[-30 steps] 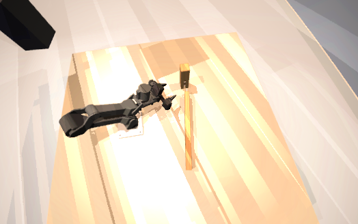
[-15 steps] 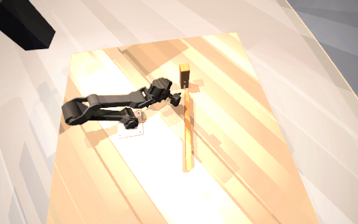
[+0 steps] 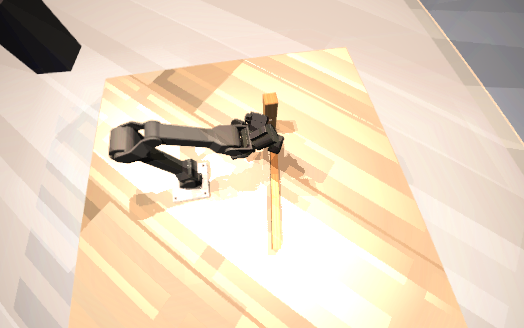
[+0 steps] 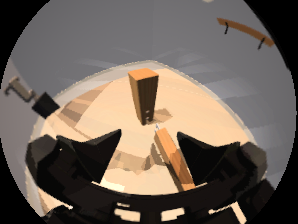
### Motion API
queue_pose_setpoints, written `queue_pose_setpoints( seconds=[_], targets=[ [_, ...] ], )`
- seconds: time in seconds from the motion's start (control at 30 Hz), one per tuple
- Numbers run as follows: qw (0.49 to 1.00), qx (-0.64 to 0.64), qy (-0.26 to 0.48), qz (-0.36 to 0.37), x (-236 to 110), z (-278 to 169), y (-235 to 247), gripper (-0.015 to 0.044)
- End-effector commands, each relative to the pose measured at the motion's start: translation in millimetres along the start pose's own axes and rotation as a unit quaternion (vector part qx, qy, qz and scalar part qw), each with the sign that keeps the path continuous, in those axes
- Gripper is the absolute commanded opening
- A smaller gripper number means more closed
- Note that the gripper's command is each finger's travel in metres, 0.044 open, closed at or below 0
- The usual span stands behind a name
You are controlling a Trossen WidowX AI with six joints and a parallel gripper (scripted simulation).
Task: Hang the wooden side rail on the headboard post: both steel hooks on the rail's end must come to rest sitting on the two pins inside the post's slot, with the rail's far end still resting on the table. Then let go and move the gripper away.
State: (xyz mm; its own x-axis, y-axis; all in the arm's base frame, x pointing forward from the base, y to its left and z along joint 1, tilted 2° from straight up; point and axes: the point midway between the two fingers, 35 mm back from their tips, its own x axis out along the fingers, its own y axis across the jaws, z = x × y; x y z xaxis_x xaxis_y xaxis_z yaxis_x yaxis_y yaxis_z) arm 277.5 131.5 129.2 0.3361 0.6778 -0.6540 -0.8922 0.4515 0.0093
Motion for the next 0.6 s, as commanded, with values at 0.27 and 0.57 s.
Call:
queue_pose_setpoints(
  seconds=[0.27, 0.57],
  targets=[
    [1.0, -0.002, 0.0, 0.009, 0.4, 0.1, -0.4, 0.044],
    [1.0, 0.027, 0.008, 0.008, 0.7, 0.4, -2.2, 0.044]
  ],
)
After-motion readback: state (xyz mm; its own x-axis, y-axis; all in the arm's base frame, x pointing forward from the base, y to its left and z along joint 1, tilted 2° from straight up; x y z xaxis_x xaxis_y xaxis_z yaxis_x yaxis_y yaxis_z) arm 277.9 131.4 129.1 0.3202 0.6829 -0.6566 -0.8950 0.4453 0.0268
